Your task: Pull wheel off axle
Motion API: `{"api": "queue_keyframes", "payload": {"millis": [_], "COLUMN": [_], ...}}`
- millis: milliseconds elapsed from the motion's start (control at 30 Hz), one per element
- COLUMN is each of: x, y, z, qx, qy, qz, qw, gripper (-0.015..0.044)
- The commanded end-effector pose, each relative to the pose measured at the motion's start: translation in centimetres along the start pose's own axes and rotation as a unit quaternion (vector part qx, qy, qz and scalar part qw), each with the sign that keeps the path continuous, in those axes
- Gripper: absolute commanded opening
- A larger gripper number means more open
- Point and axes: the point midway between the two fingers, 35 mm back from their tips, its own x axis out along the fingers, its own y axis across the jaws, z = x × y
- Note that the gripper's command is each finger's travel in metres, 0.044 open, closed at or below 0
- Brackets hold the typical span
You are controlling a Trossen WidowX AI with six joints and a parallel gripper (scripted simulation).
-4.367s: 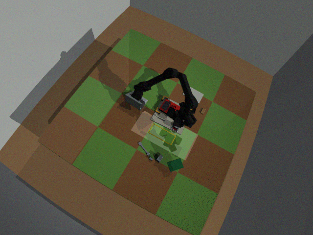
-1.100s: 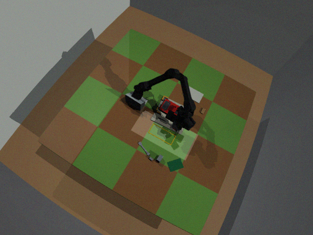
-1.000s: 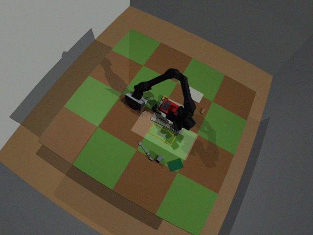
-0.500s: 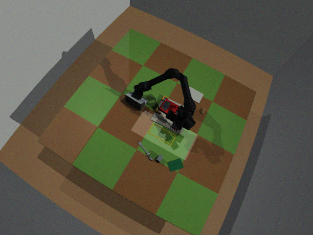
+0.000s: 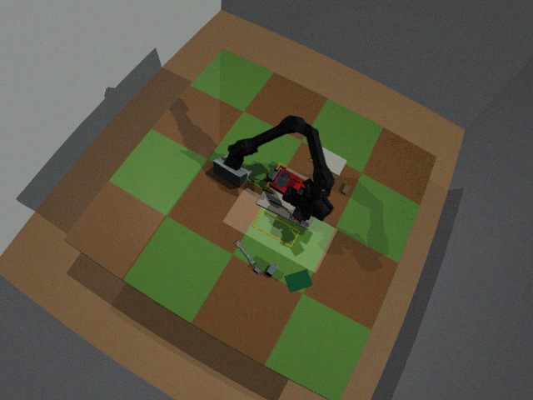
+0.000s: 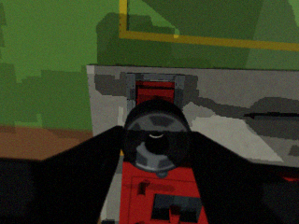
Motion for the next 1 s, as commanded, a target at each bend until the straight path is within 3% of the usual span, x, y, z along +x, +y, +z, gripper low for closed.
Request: {"api": "queue_keyframes", "payload": {"millis": [0, 967], "x": [-0.3, -3.6], "y": [0.0, -0.7], "z": [0.1, 1.1], "qx": [-0.002, 0.001], "qy": [-0.002, -0.002], "qz": [0.001, 0.000], "qw": [1.000, 1.000], "gripper": [0.0000, 0.0000]}}
